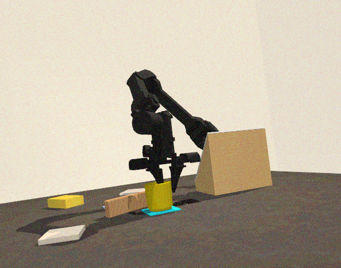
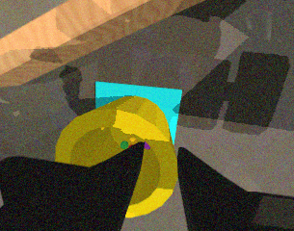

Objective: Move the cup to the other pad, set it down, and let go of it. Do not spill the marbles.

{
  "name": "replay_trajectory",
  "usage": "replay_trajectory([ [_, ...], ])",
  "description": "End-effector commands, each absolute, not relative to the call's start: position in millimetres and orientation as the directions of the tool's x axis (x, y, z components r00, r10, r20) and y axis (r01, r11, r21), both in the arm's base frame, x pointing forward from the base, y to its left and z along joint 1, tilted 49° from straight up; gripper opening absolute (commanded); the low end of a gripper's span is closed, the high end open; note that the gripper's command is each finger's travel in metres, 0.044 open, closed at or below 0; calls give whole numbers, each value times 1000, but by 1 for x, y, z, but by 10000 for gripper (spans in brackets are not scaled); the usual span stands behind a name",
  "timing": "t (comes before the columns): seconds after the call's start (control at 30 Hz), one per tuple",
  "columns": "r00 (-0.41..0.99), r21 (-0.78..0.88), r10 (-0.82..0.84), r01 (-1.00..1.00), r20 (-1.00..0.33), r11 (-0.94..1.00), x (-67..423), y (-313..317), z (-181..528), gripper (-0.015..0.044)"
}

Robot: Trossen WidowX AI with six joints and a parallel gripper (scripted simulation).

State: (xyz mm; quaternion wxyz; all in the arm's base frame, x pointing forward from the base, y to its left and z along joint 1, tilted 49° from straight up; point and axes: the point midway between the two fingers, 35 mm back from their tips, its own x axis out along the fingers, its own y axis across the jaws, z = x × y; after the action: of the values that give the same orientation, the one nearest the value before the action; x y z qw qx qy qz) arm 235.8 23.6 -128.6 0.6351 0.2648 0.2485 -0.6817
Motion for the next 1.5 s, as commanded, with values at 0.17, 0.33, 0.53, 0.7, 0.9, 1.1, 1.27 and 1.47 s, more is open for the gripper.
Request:
replay_trajectory([
  [0.17,-53,-3,-734,998,-677,-69,236,27,-126,147],
  [0.33,-54,-5,-734,998,-676,-68,237,33,-121,147],
  [0.53,-55,-8,-735,998,-676,-67,237,40,-115,147],
  [0.7,-56,-10,-736,998,-675,-67,237,46,-109,147],
  [0.9,-57,-12,-737,998,-673,-66,236,54,-102,147],
  [1.1,-58,-14,-739,998,-672,-65,234,60,-95,147],
  [1.27,-58,-15,-739,998,-671,-65,230,62,-92,147],
  [1.47,-60,-25,-746,998,-664,-59,230,59,-95,304],
])
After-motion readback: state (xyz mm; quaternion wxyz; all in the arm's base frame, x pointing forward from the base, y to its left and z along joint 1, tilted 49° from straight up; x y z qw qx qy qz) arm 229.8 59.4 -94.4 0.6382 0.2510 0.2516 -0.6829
